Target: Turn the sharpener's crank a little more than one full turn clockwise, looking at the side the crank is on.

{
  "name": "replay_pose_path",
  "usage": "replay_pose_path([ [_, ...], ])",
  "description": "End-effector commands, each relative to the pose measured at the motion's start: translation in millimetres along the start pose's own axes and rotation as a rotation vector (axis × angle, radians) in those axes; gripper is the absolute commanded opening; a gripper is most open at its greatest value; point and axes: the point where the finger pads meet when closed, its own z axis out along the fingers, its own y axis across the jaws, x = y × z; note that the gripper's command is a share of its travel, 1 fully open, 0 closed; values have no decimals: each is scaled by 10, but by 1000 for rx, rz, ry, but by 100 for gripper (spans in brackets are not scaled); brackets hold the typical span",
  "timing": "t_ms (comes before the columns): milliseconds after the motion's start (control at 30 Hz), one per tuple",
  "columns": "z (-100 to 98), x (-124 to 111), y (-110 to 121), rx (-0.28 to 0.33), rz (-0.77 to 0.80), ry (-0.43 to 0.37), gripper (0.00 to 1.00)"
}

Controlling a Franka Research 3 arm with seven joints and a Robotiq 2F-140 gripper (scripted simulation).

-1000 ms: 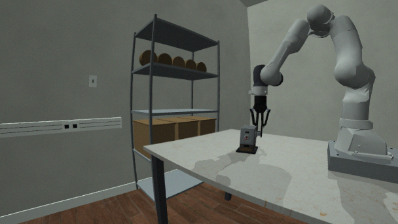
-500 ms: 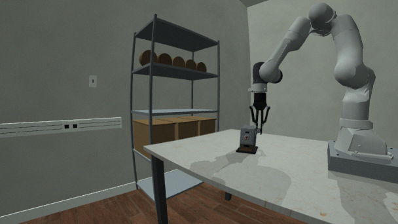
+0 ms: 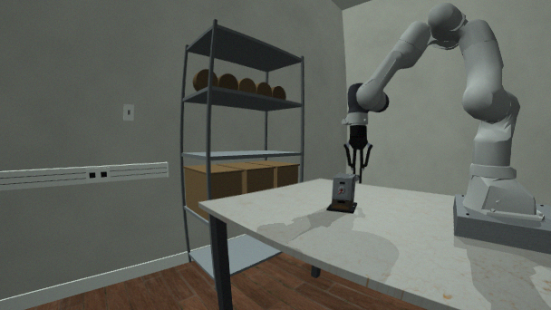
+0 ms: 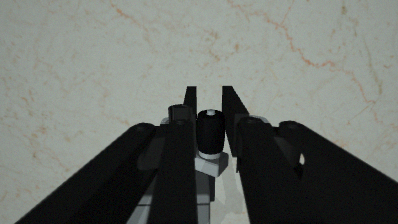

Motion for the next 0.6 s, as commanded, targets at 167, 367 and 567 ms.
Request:
replay_pose_path([
  [167, -118, -8, -134, 13, -4, 4, 10],
  [367, -156, -8, -204, 13, -4, 4, 10],
  [567, -178, -9, -267, 13, -4, 4, 10],
])
